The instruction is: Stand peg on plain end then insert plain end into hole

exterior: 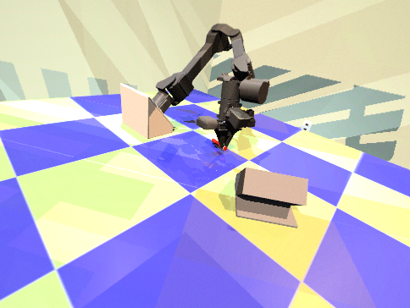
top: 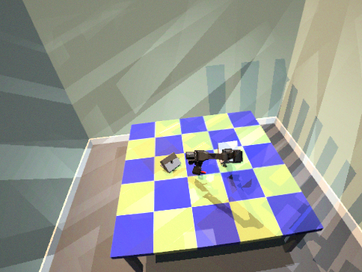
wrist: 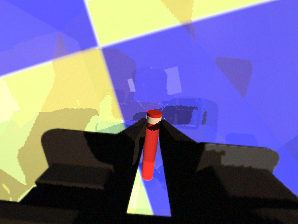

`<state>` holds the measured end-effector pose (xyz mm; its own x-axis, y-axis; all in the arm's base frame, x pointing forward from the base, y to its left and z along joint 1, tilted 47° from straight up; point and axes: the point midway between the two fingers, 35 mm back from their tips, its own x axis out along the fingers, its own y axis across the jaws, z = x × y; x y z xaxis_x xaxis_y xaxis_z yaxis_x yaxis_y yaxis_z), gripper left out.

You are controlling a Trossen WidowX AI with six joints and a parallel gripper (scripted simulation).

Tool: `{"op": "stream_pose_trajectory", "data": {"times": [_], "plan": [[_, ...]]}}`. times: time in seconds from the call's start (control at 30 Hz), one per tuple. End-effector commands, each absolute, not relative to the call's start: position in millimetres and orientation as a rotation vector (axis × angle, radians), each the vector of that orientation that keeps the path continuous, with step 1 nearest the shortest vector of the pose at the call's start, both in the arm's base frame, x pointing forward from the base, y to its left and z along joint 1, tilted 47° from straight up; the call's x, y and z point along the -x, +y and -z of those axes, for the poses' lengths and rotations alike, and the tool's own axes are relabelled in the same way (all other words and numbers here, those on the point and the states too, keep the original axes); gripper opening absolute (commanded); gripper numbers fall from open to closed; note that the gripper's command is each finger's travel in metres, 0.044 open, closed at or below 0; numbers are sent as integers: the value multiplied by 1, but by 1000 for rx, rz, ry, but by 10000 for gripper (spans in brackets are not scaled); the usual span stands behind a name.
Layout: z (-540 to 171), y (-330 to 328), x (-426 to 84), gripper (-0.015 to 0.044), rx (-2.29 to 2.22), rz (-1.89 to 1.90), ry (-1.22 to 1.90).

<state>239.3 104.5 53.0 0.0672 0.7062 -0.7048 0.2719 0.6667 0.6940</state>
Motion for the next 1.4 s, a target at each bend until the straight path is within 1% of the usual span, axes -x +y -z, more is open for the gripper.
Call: {"op": "stream_pose_trajectory", "data": {"times": [0.0,1.37], "plan": [[-53,103,-237,49,-851,-373,1492],[-71,92,-219,49,-868,-204,1163]]}}
